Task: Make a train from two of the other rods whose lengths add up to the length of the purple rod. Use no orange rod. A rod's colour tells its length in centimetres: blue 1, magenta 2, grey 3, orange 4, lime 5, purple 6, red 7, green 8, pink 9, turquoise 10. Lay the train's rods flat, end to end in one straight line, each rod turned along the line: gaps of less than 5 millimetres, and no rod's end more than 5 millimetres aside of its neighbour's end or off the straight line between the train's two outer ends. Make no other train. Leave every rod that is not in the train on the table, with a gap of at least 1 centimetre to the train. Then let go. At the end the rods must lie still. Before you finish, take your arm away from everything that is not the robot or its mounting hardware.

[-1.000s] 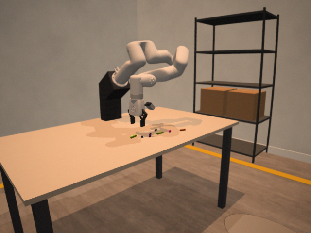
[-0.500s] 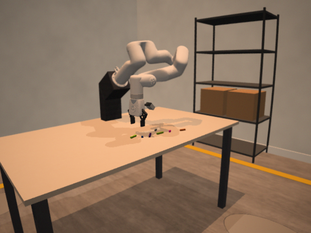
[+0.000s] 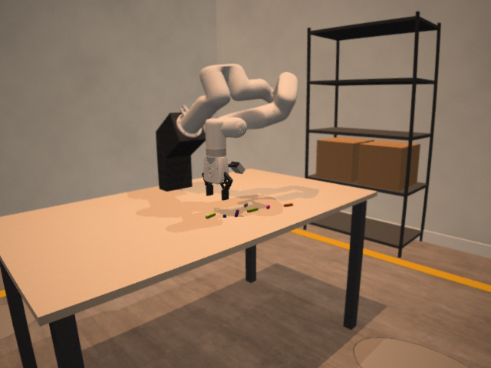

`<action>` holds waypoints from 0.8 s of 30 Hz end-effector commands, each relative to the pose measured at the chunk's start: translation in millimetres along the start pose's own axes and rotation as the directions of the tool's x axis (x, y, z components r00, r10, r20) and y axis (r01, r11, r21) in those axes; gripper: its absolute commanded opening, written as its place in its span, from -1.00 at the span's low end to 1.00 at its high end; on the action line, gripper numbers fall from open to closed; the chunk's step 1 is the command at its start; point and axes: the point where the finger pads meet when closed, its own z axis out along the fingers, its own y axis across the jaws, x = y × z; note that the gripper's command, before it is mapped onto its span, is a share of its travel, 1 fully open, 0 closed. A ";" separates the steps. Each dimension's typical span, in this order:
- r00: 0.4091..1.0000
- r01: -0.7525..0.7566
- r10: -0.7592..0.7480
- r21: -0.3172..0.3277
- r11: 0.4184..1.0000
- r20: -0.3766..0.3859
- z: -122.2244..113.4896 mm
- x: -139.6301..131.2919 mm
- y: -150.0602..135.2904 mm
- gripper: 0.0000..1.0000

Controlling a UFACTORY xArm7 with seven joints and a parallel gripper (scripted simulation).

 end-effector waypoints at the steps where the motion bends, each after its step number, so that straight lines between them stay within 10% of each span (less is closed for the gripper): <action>1: 0.999 -0.042 0.042 -0.001 0.999 0.000 -0.2 0.3 1.4 1.00; 10: 0.959 -0.282 0.282 0.000 0.959 -0.006 2.3 4.2 9.3 1.00; 24: 0.697 -0.717 0.717 0.008 0.697 -0.011 5.2 9.9 26.8 1.00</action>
